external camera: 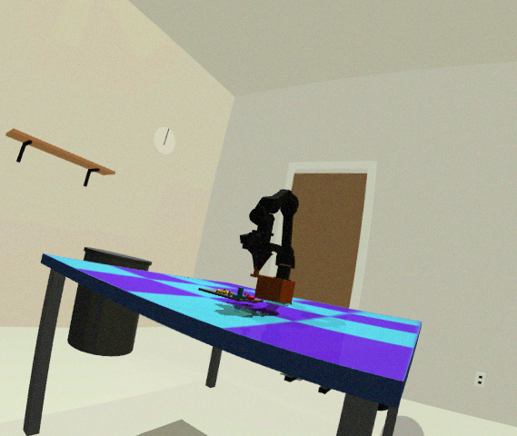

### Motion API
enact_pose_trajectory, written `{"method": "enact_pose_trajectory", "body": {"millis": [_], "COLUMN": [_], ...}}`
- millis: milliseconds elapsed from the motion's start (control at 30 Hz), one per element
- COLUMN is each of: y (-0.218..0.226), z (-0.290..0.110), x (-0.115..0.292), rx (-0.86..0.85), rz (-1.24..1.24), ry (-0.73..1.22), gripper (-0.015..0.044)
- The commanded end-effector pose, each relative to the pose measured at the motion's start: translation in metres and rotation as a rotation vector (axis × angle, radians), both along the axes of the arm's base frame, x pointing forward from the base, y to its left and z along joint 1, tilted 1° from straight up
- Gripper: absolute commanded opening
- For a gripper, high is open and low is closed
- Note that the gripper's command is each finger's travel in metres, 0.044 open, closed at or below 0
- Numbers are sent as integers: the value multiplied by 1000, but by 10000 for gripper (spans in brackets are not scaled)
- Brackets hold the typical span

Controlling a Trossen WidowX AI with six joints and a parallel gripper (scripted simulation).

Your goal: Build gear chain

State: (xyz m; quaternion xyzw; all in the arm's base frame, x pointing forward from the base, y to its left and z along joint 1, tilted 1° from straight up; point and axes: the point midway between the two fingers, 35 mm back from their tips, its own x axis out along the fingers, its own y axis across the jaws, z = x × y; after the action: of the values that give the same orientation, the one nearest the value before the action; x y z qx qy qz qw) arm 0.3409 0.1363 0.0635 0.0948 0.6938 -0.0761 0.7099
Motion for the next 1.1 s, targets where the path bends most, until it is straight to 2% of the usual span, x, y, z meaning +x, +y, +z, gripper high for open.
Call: {"method": "enact_pose_trajectory", "body": {"millis": [0,1067], "y": [-9,-84], "z": [-5,-39], "x": [5,38], "rx": [-1,-10], "rz": [0,1], "ry": [2,-1], "gripper": [0,0]}}
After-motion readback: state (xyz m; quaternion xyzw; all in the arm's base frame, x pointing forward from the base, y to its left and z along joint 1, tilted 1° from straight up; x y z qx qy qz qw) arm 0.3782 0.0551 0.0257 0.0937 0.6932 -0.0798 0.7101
